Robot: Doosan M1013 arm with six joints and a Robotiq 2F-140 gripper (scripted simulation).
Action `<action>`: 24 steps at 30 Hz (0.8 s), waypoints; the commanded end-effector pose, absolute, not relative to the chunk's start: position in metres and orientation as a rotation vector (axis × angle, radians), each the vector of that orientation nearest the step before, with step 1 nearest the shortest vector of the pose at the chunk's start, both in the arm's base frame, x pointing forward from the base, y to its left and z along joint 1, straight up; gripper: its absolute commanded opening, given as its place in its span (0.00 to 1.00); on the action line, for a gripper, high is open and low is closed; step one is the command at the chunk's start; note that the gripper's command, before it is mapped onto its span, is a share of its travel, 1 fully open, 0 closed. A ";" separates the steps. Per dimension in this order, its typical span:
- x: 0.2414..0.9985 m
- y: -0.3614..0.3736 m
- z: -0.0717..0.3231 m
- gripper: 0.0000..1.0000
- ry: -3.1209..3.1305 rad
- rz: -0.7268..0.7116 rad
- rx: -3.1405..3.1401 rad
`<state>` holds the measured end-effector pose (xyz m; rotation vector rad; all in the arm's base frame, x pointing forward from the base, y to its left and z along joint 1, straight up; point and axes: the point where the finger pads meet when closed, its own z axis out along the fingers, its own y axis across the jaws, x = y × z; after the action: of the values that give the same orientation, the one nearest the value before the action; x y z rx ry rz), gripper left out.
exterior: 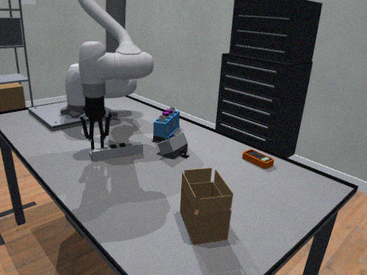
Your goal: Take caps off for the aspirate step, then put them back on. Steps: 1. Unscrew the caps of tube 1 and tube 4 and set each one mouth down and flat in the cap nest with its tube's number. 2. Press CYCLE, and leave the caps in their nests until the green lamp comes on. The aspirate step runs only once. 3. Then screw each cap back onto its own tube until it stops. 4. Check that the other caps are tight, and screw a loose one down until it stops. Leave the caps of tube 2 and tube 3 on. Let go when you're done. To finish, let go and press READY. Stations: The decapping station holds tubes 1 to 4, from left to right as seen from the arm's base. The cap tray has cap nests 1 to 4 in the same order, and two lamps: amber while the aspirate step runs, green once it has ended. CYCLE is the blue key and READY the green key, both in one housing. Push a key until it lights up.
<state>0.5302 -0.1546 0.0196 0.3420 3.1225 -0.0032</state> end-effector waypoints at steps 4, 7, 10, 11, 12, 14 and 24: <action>0.531 -0.155 0.019 0.30 3.121 -0.003 0.342; 0.531 -0.155 0.019 0.36 3.121 -0.003 0.342; 0.531 -0.155 0.019 0.36 3.121 -0.003 0.342; 0.531 -0.155 0.019 0.36 3.121 -0.003 0.342; 0.531 -0.155 0.019 0.36 3.121 -0.003 0.342; 0.531 -0.155 0.019 0.36 3.121 -0.003 0.342; 0.531 -0.155 0.044 0.36 3.121 -0.003 0.342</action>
<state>0.5300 -0.1546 0.0300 0.3420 3.1226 -0.0033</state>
